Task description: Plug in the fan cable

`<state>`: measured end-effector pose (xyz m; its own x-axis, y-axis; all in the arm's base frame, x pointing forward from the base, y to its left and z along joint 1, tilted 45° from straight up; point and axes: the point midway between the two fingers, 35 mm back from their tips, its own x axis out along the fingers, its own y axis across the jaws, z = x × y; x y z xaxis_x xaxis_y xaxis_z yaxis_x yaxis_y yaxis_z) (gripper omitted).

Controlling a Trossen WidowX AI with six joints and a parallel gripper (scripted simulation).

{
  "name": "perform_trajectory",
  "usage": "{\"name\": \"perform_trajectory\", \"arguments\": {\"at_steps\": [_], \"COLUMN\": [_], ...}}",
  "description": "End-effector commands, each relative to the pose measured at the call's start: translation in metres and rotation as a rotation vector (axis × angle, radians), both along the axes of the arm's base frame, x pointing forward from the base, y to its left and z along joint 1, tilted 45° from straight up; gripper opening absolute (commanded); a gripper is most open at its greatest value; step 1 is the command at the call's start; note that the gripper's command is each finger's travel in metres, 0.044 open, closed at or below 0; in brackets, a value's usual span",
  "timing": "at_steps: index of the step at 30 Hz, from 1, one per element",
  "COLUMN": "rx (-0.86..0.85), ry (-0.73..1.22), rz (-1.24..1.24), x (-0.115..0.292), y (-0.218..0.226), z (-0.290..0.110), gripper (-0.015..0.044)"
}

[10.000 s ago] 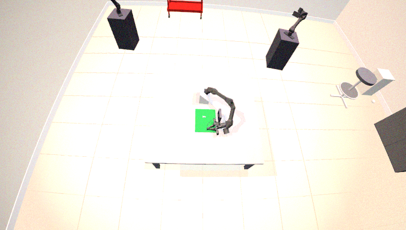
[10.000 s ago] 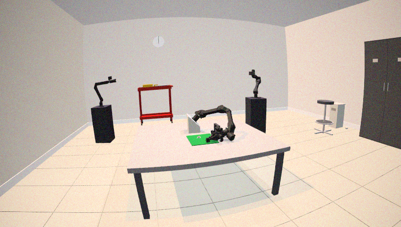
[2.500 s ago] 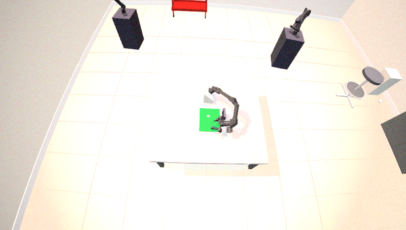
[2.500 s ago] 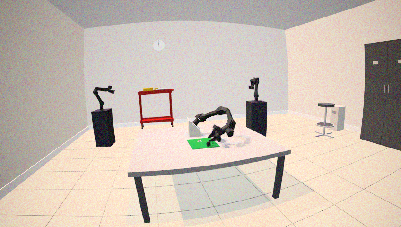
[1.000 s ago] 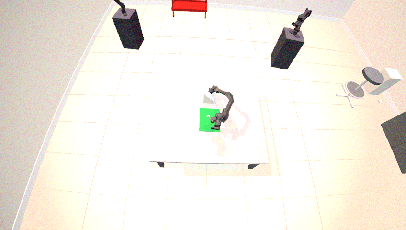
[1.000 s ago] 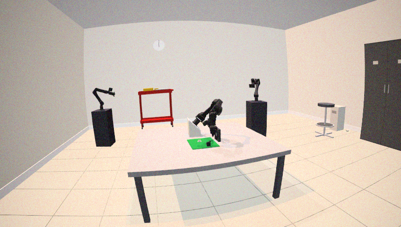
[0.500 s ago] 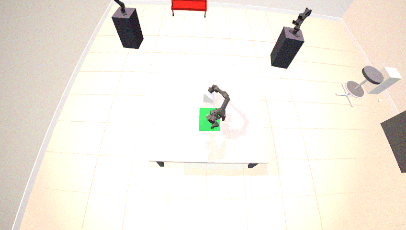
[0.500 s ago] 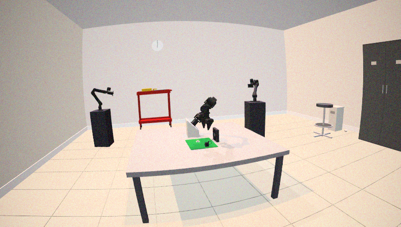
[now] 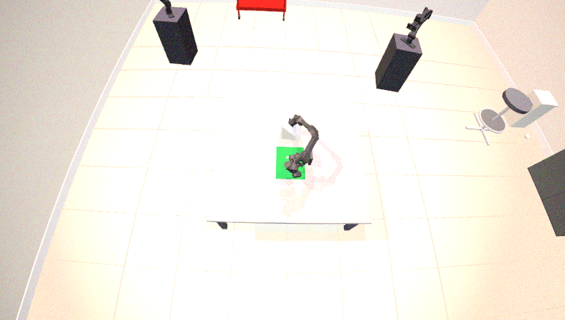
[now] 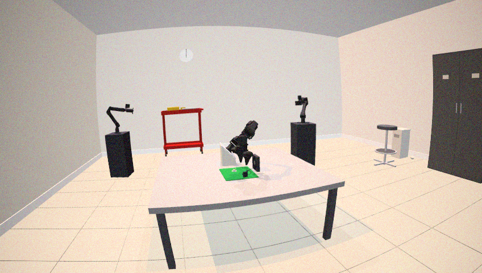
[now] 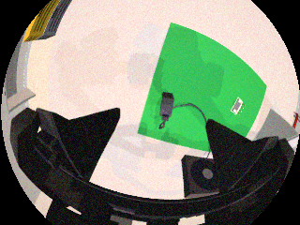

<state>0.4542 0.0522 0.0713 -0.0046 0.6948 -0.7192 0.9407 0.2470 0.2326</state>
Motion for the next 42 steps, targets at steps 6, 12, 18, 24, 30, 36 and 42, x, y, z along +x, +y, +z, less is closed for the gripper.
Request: {"name": "perform_trajectory", "arguments": {"at_steps": [6,12,18,24,30,36,42], "rx": [0.011,0.011,0.011,0.012,0.012,0.013,0.009], "ry": [0.024,0.024,0.024,0.024,0.024,0.024,0.014], "rz": [0.000,0.000,0.000,0.000,0.000,0.000,0.010], "x": [-0.007,-0.007,-0.007,-0.007,-0.007,-0.008,-0.007], "y": [0.033,0.038,0.045,0.052,0.059,0.066,0.067], "z": [-0.027,-0.032,-0.039,-0.046,-0.053,-0.060,-0.058], "gripper": [0.0440,0.0440,0.0440,0.0440,0.0440,0.0440,0.0387]}}
